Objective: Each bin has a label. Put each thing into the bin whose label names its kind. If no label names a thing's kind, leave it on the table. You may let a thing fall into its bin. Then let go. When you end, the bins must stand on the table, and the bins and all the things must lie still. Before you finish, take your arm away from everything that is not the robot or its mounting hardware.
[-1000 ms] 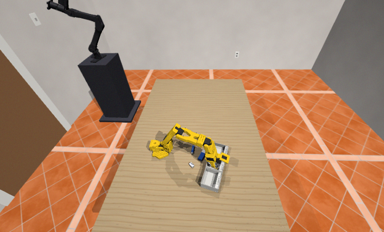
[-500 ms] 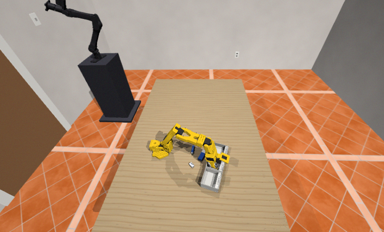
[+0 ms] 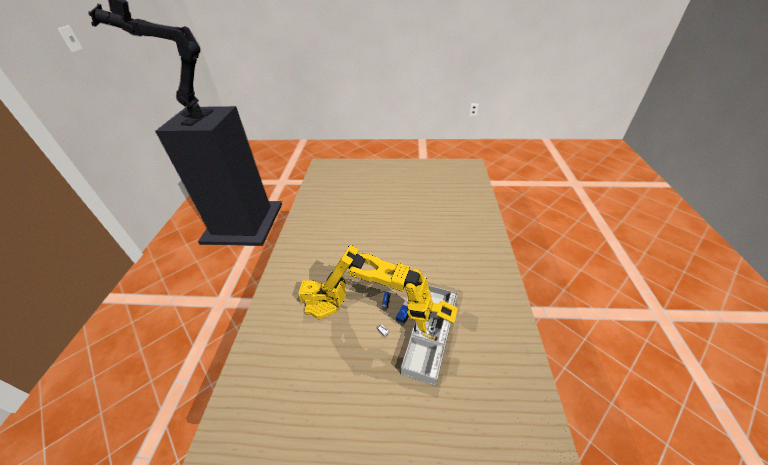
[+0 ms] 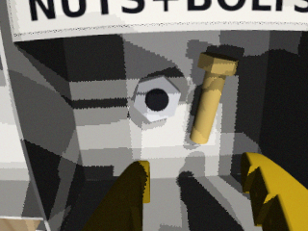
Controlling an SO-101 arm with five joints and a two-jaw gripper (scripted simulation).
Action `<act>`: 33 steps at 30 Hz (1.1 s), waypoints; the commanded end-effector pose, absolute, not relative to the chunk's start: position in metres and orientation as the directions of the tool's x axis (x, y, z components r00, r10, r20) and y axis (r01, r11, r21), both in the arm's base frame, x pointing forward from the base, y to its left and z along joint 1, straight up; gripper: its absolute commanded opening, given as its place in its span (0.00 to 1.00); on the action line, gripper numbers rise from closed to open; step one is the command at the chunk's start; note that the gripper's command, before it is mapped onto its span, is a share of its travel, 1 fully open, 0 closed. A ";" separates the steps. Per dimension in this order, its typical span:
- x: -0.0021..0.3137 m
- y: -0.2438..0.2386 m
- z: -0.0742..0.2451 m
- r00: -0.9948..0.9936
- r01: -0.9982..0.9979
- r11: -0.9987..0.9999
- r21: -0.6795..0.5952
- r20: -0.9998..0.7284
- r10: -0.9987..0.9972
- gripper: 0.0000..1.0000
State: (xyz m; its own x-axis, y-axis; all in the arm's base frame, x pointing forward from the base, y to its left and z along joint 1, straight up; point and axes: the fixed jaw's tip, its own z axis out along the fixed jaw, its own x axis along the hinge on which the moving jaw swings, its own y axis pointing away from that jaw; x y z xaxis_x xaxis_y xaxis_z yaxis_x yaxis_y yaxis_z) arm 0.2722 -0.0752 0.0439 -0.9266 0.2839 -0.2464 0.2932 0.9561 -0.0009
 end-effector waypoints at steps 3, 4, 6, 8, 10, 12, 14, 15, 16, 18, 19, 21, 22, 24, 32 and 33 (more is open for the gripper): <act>0.276 -0.078 0.081 -0.897 0.308 0.951 0.004 -0.331 0.291 0.17; 0.275 -0.078 0.082 -0.897 0.308 0.951 0.004 -0.331 0.291 0.17; 0.274 -0.077 0.085 -0.897 0.308 0.951 0.004 -0.331 0.291 0.17; 0.274 -0.077 0.086 -0.897 0.308 0.951 0.004 -0.331 0.291 0.17; 0.274 -0.077 0.086 -0.897 0.308 0.951 0.004 -0.331 0.291 0.17; 0.273 -0.077 0.086 -0.897 0.308 0.951 0.004 -0.331 0.291 0.17; 0.273 -0.077 0.086 -0.897 0.308 0.951 0.004 -0.331 0.291 0.17; 0.273 -0.077 0.086 -0.897 0.308 0.951 0.004 -0.331 0.291 0.17; 0.273 -0.077 0.086 -0.897 0.308 0.951 0.004 -0.331 0.291 0.17; 0.273 -0.077 0.086 -0.897 0.308 0.951 0.004 -0.331 0.291 0.17; 0.273 -0.077 0.086 -0.897 0.308 0.951 0.004 -0.331 0.291 0.17; 0.273 -0.077 0.086 -0.897 0.308 0.951 0.004 -0.331 0.291 0.17; 0.273 -0.077 0.086 -0.897 0.308 0.951 0.004 -0.331 0.291 0.17; 0.273 -0.077 0.086 -0.897 0.308 0.951 0.004 -0.331 0.291 0.17; 0.273 -0.077 0.086 -0.897 0.309 0.951 0.004 -0.330 0.293 0.17; 0.273 -0.077 0.086 -0.897 0.312 0.950 0.005 -0.329 0.296 0.17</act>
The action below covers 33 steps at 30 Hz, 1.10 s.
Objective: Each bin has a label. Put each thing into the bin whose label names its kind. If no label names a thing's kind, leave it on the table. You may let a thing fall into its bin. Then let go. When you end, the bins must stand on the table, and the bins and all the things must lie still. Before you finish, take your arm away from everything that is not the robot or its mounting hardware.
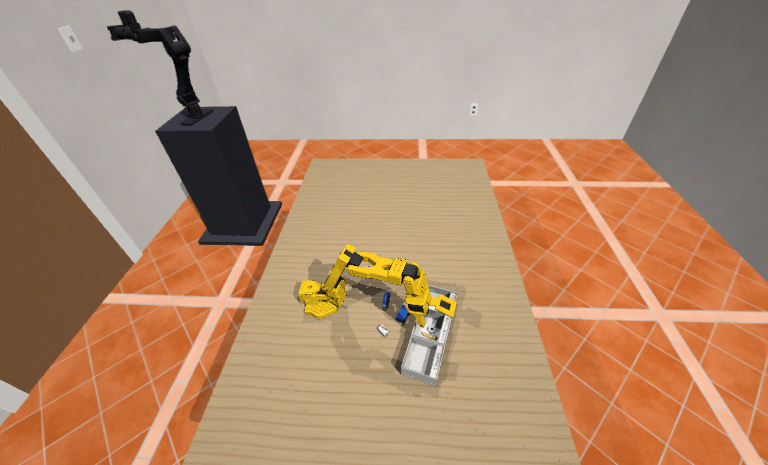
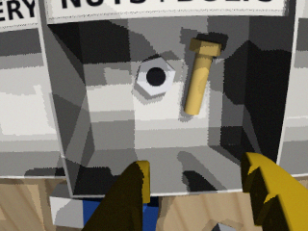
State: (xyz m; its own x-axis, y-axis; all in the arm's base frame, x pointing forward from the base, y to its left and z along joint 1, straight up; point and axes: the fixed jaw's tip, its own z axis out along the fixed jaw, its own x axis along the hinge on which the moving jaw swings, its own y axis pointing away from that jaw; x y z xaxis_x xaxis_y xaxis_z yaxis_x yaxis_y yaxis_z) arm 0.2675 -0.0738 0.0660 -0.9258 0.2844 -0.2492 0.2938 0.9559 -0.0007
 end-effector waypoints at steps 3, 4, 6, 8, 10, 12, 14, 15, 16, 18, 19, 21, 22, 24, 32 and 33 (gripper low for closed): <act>0.268 -0.079 0.086 -0.893 0.334 0.943 0.009 -0.317 0.319 0.18; 0.265 -0.079 0.086 -0.891 0.347 0.938 0.012 -0.309 0.333 0.18; 0.258 -0.081 0.085 -0.883 0.381 0.925 0.018 -0.290 0.369 0.18; 0.249 -0.082 0.084 -0.870 0.424 0.905 0.024 -0.265 0.415 0.18; 0.237 -0.084 0.082 -0.852 0.474 0.880 0.030 -0.235 0.467 0.19; 0.237 -0.084 0.082 -0.852 0.474 0.880 0.030 -0.235 0.467 0.19; 0.225 -0.085 0.080 -0.829 0.527 0.849 0.034 -0.202 0.522 0.20; 0.218 -0.085 0.079 -0.815 0.552 0.833 0.035 -0.186 0.548 0.20; 0.212 -0.085 0.078 -0.801 0.577 0.816 0.035 -0.170 0.574 0.20; 0.200 -0.085 0.075 -0.771 0.623 0.782 0.034 -0.140 0.621 0.21; 0.194 -0.084 0.074 -0.757 0.643 0.765 0.033 -0.126 0.641 0.21; 0.185 -0.083 0.072 -0.731 0.675 0.737 0.030 -0.103 0.674 0.21; 0.181 -0.083 0.071 -0.720 0.688 0.725 0.028 -0.094 0.687 0.22; 0.176 -0.082 0.069 -0.704 0.706 0.707 0.026 -0.081 0.706 0.22; 0.172 -0.082 0.068 -0.692 0.719 0.695 0.024 -0.072 0.718 0.22; 0.172 -0.082 0.068 -0.692 0.719 0.695 0.024 -0.072 0.718 0.22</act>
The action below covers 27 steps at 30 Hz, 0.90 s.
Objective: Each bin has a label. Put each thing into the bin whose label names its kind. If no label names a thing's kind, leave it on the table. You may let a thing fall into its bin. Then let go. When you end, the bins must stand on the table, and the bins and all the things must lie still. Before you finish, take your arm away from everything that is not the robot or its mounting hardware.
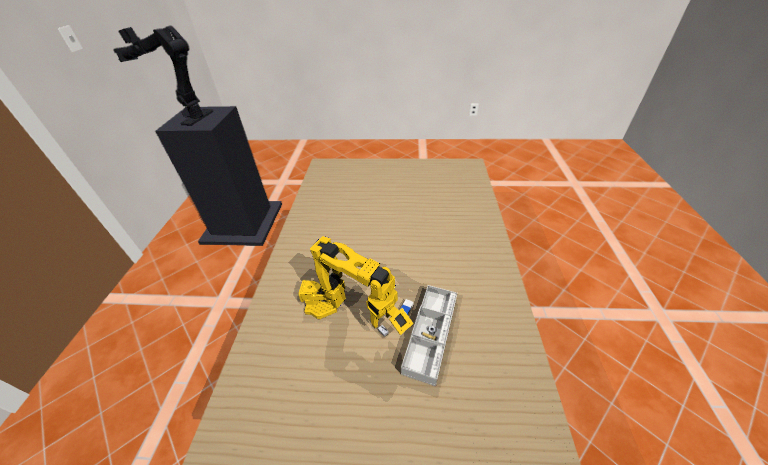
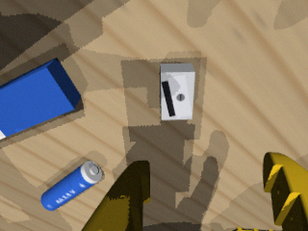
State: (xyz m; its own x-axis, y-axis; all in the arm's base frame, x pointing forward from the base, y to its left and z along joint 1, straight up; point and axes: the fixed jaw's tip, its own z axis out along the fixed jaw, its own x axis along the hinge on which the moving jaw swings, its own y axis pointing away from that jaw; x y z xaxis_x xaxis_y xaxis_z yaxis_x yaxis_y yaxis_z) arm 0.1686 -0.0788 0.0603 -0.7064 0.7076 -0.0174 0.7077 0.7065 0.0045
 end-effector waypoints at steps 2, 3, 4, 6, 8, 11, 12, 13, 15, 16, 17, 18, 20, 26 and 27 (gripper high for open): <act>0.172 -0.082 0.068 -0.692 0.719 0.695 0.024 -0.072 0.718 0.22; 0.172 -0.082 0.068 -0.692 0.719 0.695 0.024 -0.072 0.718 0.22; 0.172 -0.082 0.068 -0.692 0.719 0.695 0.024 -0.072 0.718 0.22; 0.172 -0.082 0.068 -0.692 0.719 0.695 0.024 -0.072 0.718 0.22; 0.172 -0.082 0.068 -0.692 0.719 0.695 0.024 -0.072 0.718 0.22; 0.172 -0.082 0.068 -0.692 0.719 0.695 0.024 -0.072 0.718 0.22; 0.172 -0.082 0.068 -0.692 0.719 0.695 0.024 -0.072 0.718 0.22; 0.172 -0.082 0.068 -0.692 0.719 0.695 0.024 -0.072 0.718 0.22; 0.172 -0.082 0.068 -0.692 0.719 0.695 0.024 -0.072 0.718 0.22; 0.170 -0.081 0.064 -0.693 0.719 0.694 0.015 -0.046 0.719 0.22; 0.170 -0.081 0.064 -0.693 0.719 0.694 0.015 -0.046 0.719 0.22; 0.170 -0.081 0.064 -0.693 0.719 0.694 0.015 -0.046 0.719 0.22; 0.170 -0.081 0.064 -0.693 0.719 0.694 0.015 -0.046 0.719 0.22; 0.170 -0.081 0.064 -0.693 0.719 0.694 0.015 -0.046 0.719 0.22; 0.170 -0.081 0.064 -0.693 0.719 0.694 0.015 -0.046 0.719 0.22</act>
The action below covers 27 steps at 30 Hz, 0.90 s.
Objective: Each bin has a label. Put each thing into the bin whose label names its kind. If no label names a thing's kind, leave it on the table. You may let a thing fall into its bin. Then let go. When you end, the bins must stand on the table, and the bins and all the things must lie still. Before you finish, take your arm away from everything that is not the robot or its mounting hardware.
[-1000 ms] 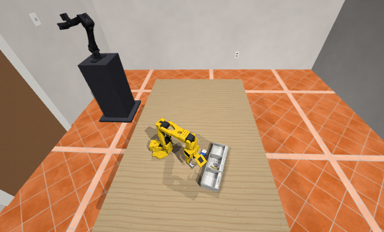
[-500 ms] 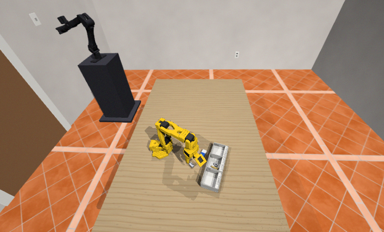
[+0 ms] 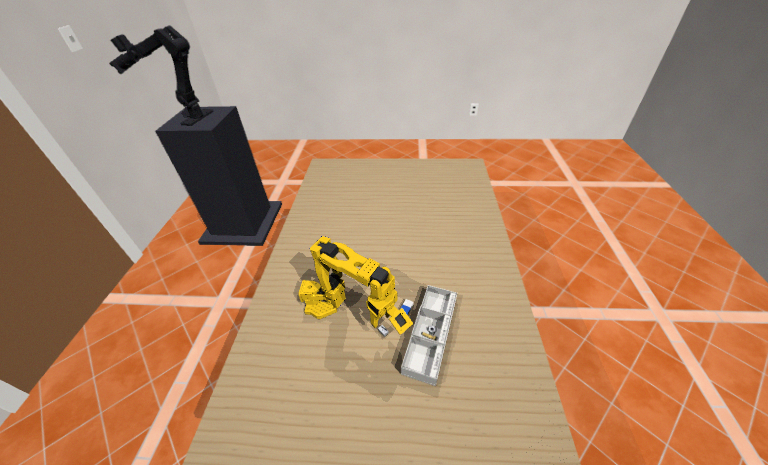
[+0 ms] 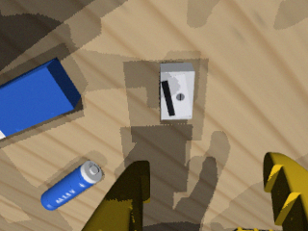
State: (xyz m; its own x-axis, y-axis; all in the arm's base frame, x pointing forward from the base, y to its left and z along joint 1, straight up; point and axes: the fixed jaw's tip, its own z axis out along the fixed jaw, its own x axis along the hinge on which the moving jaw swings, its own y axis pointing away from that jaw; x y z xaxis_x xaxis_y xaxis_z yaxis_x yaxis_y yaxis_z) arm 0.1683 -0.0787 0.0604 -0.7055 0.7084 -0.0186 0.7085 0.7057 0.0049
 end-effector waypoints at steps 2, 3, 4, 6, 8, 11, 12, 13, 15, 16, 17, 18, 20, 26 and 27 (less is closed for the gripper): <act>0.170 -0.081 0.064 -0.693 0.719 0.694 0.015 -0.046 0.719 0.22; 0.170 -0.081 0.064 -0.693 0.719 0.694 0.015 -0.046 0.719 0.22; 0.170 -0.081 0.064 -0.693 0.719 0.694 0.015 -0.046 0.719 0.22; 0.170 -0.081 0.064 -0.693 0.719 0.694 0.015 -0.046 0.719 0.22; 0.170 -0.081 0.064 -0.693 0.719 0.694 0.015 -0.046 0.719 0.22; 0.170 -0.081 0.063 -0.693 0.719 0.694 0.015 -0.046 0.719 0.22; 0.170 -0.081 0.063 -0.693 0.719 0.694 0.015 -0.046 0.719 0.22; 0.170 -0.081 0.062 -0.693 0.719 0.694 0.015 -0.046 0.719 0.22; 0.171 -0.081 0.060 -0.693 0.719 0.694 0.015 -0.046 0.719 0.22; 0.171 -0.081 0.059 -0.693 0.719 0.694 0.015 -0.046 0.719 0.22; 0.171 -0.081 0.058 -0.693 0.719 0.694 0.015 -0.046 0.719 0.22; 0.171 -0.081 0.057 -0.693 0.719 0.694 0.015 -0.046 0.719 0.22; 0.171 -0.081 0.057 -0.693 0.719 0.694 0.015 -0.046 0.719 0.22; 0.172 -0.082 0.046 -0.693 0.719 0.694 0.015 -0.046 0.719 0.22; 0.173 -0.082 0.044 -0.693 0.719 0.694 0.015 -0.046 0.719 0.22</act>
